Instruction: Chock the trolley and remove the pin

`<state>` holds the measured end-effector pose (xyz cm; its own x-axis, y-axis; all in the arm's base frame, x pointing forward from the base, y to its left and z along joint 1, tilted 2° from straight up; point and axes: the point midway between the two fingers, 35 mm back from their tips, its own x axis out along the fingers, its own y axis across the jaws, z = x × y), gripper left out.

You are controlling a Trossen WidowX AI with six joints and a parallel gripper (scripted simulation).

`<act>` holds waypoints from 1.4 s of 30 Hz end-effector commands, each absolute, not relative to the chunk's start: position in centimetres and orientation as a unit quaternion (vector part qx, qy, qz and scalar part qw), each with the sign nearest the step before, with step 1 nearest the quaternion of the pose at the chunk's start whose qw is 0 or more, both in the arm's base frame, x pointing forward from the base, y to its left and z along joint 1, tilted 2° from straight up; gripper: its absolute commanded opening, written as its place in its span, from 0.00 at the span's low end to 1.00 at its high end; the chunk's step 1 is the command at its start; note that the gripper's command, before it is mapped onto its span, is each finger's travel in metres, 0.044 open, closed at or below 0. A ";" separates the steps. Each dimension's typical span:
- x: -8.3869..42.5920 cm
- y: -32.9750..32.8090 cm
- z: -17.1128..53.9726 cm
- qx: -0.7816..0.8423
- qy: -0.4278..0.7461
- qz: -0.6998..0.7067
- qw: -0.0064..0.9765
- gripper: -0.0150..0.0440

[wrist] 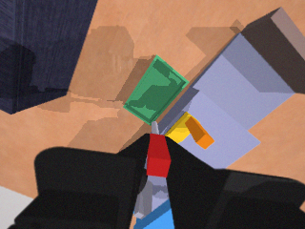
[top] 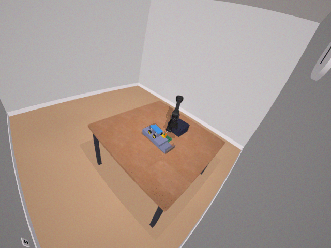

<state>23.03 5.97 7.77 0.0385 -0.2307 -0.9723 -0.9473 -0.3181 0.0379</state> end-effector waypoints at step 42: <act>22.9 5.2 7.7 -0.725 0.056 0.686 0.041 0.25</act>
<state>22.99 5.18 7.89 0.0531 -0.0309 -0.9981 -0.1482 -0.9887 0.0227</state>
